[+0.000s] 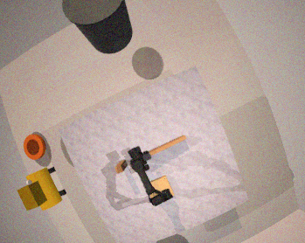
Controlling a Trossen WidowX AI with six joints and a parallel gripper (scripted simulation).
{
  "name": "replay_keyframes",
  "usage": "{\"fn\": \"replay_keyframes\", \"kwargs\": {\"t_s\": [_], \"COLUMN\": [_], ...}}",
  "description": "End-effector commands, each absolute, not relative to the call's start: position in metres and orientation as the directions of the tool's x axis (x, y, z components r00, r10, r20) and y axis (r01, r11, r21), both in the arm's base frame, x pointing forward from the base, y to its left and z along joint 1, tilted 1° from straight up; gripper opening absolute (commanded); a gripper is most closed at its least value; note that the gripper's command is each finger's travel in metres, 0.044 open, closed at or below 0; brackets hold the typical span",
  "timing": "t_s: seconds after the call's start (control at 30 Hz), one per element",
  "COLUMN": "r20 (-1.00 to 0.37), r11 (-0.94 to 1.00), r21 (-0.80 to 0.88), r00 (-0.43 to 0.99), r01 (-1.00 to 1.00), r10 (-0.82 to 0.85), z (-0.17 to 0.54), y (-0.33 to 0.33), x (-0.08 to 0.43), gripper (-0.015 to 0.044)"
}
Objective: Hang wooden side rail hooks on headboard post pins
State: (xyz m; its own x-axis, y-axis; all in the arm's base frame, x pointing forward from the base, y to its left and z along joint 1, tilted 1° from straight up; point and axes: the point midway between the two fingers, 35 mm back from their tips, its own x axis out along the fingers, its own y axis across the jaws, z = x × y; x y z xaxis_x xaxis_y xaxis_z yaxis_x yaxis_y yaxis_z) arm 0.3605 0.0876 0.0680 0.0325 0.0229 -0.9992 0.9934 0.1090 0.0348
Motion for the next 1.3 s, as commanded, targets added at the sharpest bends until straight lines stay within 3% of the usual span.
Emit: {"fn": "replay_keyframes", "kwargs": {"t_s": [0.0,1.27], "r20": [-0.998,-0.998], "r11": [0.107,0.107], "r21": [0.051,0.051], "r00": [0.048,0.048], "r01": [0.993,0.993], "r10": [0.028,0.028], "z": [0.0735,0.0712], "y": [0.0899,0.0941], "x": [0.3633,0.3612], "gripper": [0.0,0.0]}}
